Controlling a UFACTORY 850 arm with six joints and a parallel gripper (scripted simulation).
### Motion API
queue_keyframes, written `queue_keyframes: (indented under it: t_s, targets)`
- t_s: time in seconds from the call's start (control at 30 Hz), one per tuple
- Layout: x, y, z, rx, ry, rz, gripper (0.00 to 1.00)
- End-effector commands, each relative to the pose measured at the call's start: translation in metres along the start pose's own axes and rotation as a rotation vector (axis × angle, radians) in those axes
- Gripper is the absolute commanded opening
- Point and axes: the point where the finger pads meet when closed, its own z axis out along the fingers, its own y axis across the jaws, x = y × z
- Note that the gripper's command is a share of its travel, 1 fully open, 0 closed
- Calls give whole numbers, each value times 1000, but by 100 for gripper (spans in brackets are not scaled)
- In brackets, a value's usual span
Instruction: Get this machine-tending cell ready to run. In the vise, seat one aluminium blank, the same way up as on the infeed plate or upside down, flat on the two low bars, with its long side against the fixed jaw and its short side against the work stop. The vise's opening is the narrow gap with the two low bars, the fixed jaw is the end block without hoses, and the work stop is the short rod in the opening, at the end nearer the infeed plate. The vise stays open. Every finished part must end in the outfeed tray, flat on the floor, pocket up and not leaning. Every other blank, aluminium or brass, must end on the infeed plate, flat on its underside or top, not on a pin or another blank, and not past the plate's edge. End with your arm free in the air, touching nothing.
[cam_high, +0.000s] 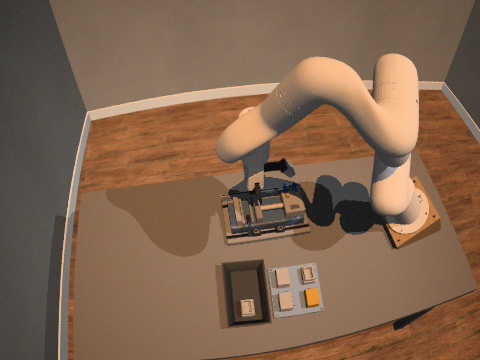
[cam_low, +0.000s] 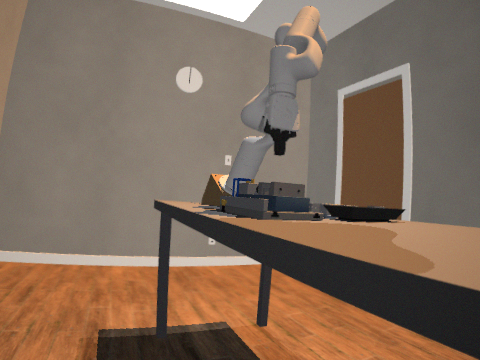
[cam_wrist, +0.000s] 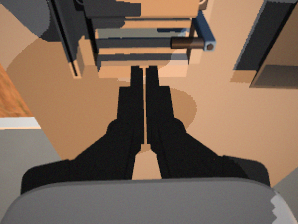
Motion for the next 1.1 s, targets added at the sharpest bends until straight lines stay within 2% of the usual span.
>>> queue_keyframes:
  t_s: [0.0,0.17,0.23,0.37,0.53,0.6,0.67,0.87,1.07]
  targets:
    - [-1,0,-1,1,-1,0,0]
    - [0,1,0,0,0,-5,0]
    - [2,9,1,-3,11,-31,0]
    - [18,50,7,-18,64,-184,0]
    - [36,87,10,-27,107,-344,0]
    - [36,87,10,-27,107,-344,0]
    - [50,113,11,-31,132,-474,0]
    - [72,147,11,-30,152,-672,0]
    - [93,179,9,-25,151,-885,0]
